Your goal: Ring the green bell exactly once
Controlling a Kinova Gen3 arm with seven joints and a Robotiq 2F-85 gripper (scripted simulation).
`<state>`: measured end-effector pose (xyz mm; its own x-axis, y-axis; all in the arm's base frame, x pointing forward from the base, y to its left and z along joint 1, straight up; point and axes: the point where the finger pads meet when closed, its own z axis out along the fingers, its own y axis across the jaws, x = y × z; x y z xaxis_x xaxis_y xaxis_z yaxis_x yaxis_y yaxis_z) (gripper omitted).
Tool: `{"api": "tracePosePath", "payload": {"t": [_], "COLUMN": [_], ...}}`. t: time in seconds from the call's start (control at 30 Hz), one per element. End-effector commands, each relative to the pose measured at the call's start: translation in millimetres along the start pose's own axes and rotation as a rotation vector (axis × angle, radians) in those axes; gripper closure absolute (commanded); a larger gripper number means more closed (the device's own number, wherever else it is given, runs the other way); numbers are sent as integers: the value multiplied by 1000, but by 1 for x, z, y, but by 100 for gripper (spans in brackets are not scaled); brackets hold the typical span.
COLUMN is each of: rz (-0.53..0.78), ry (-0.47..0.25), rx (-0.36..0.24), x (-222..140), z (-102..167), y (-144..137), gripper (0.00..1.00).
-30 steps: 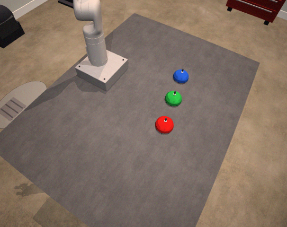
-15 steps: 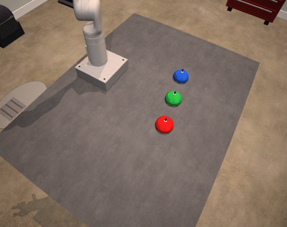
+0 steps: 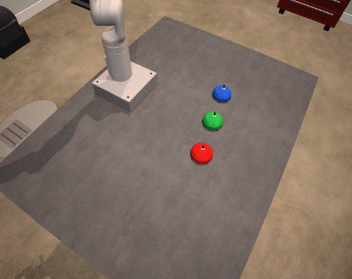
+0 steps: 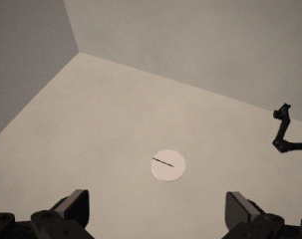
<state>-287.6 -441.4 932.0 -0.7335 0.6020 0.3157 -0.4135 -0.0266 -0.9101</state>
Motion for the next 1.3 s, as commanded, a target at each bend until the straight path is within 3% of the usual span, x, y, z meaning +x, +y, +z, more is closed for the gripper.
{"api": "tracePosePath", "payload": {"t": [0.0,0.23,0.27,0.53,0.57,0.83,0.87,1.13,1.17,1.27], "rz": [-6,-6,-15,-15,-27,-27,-40,-40,-56,-56], "ry": [-15,-15,-97,-97,-180,-180,-263,-263,-346,-346], "rx": [-1,-1,-6,-6,-13,-13,-21,-21,-30,-30], "x": [-13,-13,-71,-71,-129,-129,-186,-186,-242,-242], "z": [1,1,-4,-4,-14,-14,-27,-27,-45,-45], "y": [-1,-1,-5,-5,-8,-8,-9,-9,-9,-9], "gripper": [0,0,0,0,0,0,0,0,0,0]}}
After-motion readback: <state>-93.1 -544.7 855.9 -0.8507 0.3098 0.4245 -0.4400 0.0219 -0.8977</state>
